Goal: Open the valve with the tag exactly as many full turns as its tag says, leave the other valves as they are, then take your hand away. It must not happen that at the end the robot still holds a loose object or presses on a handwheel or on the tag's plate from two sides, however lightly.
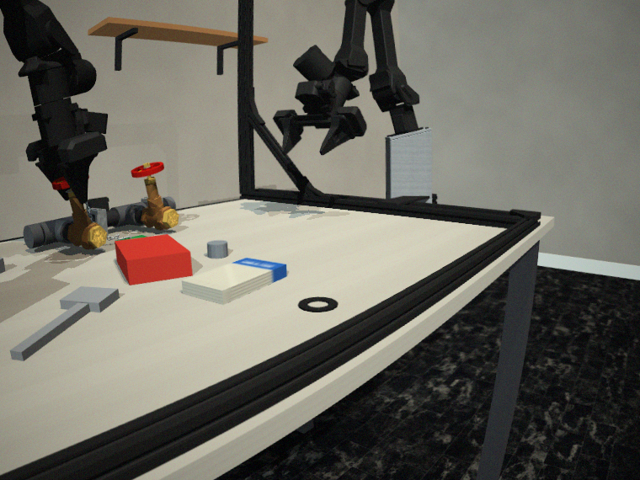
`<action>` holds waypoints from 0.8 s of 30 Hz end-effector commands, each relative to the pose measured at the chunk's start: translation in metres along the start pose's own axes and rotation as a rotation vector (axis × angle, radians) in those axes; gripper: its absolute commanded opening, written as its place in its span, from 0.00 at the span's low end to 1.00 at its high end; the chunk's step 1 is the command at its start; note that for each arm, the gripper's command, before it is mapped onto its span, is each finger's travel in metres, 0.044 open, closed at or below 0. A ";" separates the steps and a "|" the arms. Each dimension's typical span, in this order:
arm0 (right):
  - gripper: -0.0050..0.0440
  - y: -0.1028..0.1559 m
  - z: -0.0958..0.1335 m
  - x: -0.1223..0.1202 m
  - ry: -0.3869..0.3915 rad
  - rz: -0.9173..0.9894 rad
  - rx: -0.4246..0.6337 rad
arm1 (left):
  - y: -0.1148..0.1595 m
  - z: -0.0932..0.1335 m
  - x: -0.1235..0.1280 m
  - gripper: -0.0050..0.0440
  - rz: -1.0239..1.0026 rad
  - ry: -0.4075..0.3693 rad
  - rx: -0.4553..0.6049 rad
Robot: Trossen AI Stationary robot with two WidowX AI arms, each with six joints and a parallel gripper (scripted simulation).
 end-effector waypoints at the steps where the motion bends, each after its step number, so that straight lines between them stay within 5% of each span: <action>1: 0.10 0.000 0.000 0.000 -0.001 0.190 -0.001 | 0.000 0.000 0.000 0.92 0.000 0.000 0.000; 15: 0.10 0.000 0.000 0.000 -0.001 0.930 -0.001 | 0.000 0.000 0.000 0.92 0.000 0.000 0.000; 22: 0.10 0.000 0.000 0.000 -0.001 0.990 -0.001 | 0.000 0.000 0.000 0.92 0.000 0.000 0.000; 24: 0.20 0.000 0.000 0.000 0.000 0.949 0.000 | 0.000 0.000 0.000 0.92 0.000 0.000 0.000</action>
Point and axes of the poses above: on each arm, the point midway between the two fingers, 35 mm back from their tips, its own z axis back along the fingers, its own x axis across the jaws, y = z × x, the point moved 6 cm from there along z, back along the fingers, and after that the axes turned 1 degree about -z, right-handed, at the moved point
